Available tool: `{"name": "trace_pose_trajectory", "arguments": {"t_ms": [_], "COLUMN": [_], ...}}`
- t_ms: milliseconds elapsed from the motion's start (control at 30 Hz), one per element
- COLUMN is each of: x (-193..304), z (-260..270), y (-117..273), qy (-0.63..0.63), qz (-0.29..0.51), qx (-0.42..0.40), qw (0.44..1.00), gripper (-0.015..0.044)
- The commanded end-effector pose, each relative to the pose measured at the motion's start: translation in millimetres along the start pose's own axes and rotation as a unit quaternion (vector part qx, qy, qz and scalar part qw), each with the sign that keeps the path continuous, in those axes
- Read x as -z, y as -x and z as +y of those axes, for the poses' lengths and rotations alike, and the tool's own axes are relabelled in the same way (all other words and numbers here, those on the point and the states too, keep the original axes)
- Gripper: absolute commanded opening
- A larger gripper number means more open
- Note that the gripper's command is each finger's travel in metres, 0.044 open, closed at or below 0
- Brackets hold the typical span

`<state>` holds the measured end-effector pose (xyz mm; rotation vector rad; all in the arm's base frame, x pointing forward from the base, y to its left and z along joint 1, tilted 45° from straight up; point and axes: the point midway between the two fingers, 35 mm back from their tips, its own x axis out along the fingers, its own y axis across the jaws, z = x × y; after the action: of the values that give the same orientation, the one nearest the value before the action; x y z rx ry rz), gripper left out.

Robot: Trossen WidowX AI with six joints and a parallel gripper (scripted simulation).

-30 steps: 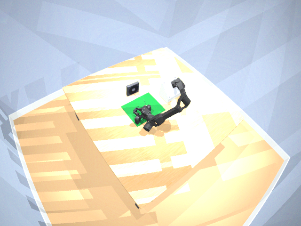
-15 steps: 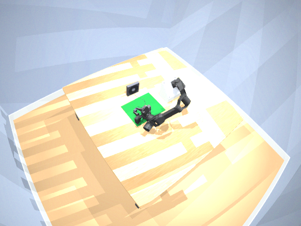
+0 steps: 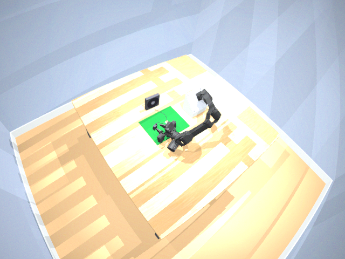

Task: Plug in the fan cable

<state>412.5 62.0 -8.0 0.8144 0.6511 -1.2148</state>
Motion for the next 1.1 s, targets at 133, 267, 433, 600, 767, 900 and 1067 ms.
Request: {"name": "trace_pose_trajectory", "arguments": {"t_ms": [133,267,433,600,767,900,1067], "x": [-10,-15,-22,-29,-30,-29,-26], "z": [3,2,1,0,-2,-6,-11], "y": [26,38,53,68,70,60,49], "qy": [-0.004,-0.004,-0.004,-0.004,-0.002,0.012,0.028], "qz": [0.001,0.001,0.001,0.001,0.008,0.05,0.108], "qx": [-0.003,-0.003,-0.003,-0.003,0.002,0.028,0.058], "qw": [1.0,1.0,1.0,1.0,1.0,0.998,0.992], "gripper": [0.0205,0.0205,0.0205,0.0205,0.0205,0.0205,0.0205]}}
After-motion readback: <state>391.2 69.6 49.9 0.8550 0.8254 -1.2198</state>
